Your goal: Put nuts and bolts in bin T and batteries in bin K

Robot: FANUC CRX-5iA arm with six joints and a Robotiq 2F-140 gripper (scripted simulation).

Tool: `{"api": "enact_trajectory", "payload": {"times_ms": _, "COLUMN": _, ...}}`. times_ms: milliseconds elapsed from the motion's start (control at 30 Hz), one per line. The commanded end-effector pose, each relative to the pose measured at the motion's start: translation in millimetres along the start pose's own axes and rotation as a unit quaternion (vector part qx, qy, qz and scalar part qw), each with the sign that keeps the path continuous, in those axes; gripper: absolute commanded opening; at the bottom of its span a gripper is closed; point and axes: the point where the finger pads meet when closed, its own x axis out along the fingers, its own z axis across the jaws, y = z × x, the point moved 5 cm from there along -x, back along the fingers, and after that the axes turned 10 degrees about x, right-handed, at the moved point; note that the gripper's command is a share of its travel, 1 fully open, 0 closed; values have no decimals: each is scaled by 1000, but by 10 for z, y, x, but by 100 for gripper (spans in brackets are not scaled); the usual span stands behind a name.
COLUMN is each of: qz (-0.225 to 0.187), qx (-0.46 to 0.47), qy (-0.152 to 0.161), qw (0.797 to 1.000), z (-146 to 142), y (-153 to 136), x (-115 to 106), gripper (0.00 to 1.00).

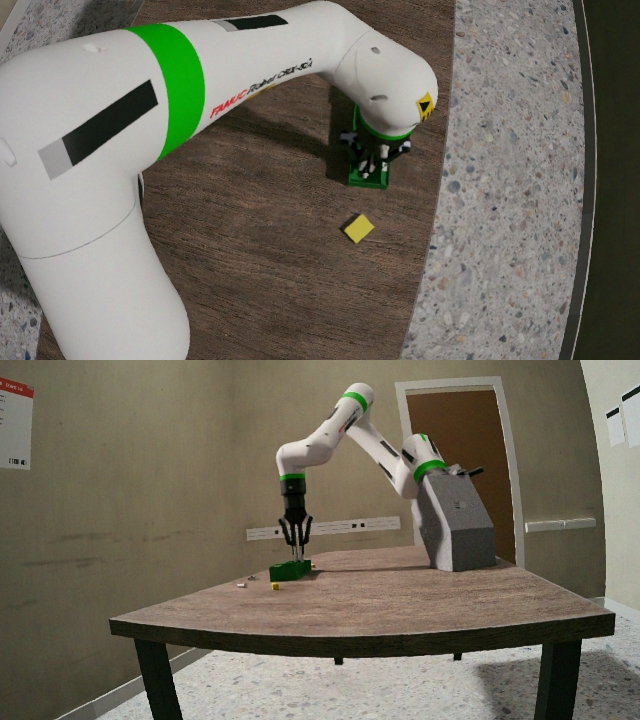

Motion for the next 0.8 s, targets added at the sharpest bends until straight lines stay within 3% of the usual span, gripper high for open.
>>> {"api": "enact_trajectory", "payload": {"times_ms": 0, "qz": 0, "qx": 0, "qy": 0, "qw": 1000, "z": 2, "y": 3, "x": 17, "gripper": 15}}
{"api": "enact_trajectory", "payload": {"times_ms": 267, "qz": 0, "qx": 0, "qy": 0, "qw": 1000, "z": 2, "y": 6, "x": 17, "gripper": 15}}
{"api": "enact_trajectory", "payload": {"times_ms": 300, "qz": 0, "qx": 0, "qy": 0, "qw": 1000, "z": 2, "y": 6, "x": 17, "gripper": 26}}
{"api": "enact_trajectory", "payload": {"times_ms": 767, "qz": 0, "qx": 0, "qy": 0, "qw": 1000, "z": 2, "y": 6, "x": 17, "gripper": 26}}
